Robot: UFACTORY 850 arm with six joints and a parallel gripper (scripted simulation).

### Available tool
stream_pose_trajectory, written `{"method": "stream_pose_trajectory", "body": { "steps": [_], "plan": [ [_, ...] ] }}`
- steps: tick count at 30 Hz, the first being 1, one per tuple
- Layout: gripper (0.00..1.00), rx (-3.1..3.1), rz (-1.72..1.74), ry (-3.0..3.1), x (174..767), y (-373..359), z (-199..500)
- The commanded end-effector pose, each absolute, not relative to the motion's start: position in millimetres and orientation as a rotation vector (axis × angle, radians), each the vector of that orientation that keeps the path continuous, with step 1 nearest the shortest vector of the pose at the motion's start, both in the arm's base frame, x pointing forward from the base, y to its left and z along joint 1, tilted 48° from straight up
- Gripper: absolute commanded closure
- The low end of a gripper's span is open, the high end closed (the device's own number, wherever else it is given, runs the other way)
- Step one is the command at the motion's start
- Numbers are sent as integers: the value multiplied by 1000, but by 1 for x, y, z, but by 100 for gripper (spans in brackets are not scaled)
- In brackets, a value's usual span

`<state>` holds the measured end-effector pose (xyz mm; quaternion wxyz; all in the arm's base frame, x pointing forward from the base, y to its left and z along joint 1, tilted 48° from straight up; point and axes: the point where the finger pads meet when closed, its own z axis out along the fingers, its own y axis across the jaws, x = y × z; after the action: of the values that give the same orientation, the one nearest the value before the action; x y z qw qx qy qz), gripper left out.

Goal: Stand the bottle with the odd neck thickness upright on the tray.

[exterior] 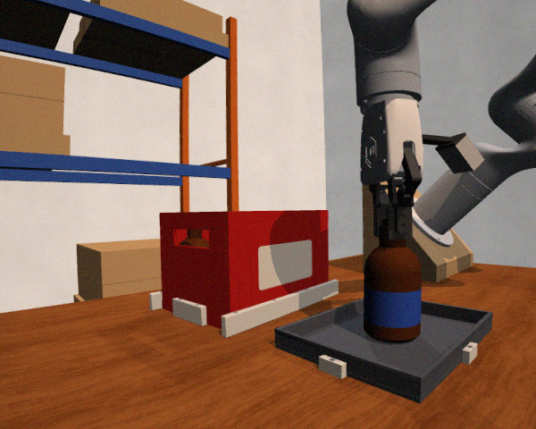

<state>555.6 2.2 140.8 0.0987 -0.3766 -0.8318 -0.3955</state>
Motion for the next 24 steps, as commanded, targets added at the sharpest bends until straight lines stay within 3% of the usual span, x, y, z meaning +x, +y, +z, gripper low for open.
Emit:
{"method": "stream_pose_trajectory", "body": {
  "steps": [1, 20, 21, 24],
  "plan": [
    [100, -1115, -1171, -2462, 556, 2, 141],
    [100, -1115, -1171, -2462, 556, 2, 141],
    [0, -1115, -1171, -2462, 556, 2, 141],
    [0, -1115, -1171, -2462, 556, 2, 141]
  ]
}}
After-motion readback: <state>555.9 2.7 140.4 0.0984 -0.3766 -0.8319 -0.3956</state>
